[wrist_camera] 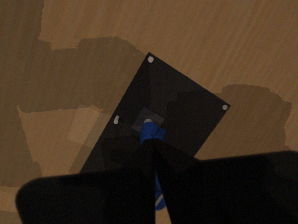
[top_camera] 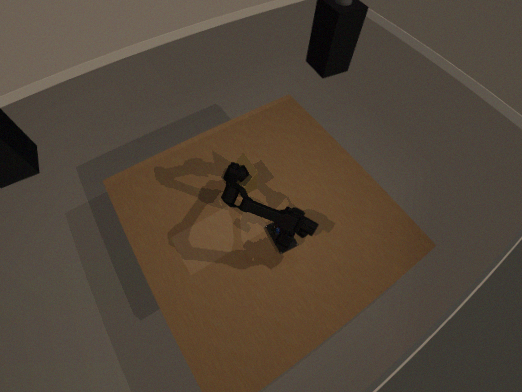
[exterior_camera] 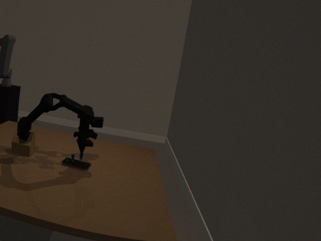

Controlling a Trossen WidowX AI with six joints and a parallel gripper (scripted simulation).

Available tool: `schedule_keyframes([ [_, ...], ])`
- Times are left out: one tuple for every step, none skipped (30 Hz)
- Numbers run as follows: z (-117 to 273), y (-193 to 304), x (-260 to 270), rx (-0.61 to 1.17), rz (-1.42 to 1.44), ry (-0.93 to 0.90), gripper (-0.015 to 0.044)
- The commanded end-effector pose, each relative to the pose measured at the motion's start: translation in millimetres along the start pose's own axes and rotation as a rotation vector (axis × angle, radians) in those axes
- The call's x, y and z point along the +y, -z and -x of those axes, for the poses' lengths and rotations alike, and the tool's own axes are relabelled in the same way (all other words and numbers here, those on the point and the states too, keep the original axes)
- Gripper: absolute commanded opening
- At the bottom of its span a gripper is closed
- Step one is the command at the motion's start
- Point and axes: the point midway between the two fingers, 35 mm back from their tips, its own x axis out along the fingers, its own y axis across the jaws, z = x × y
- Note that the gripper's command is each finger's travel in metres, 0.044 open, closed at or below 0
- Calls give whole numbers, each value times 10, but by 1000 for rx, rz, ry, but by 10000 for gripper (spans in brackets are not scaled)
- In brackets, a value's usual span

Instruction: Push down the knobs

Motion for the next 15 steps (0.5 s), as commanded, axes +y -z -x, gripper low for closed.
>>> schedule_keyframes([
  [2,9,-5,4,5,3,0],
  [2,9,-5,4,5,3,0],
  [2,9,-5,4,5,3,0],
  [2,9,-5,4,5,3,0],
  [2,9,-5,4,5,3,0],
  [2,9,-5,4,5,3,0],
  [2,9,-5,4,5,3,0],
  [2,9,-5,4,5,3,0],
  [0,9,-5,4,5,3,0],
  [-4,9,-5,4,5,3,0],
  [-9,9,-5,4,5,3,0],
  [-15,9,-5,4,5,3,0],
  [-20,9,-5,4,5,3,0],
  [-23,9,-5,4,5,3,0],
  [-23,9,-5,4,5,3,0],
])
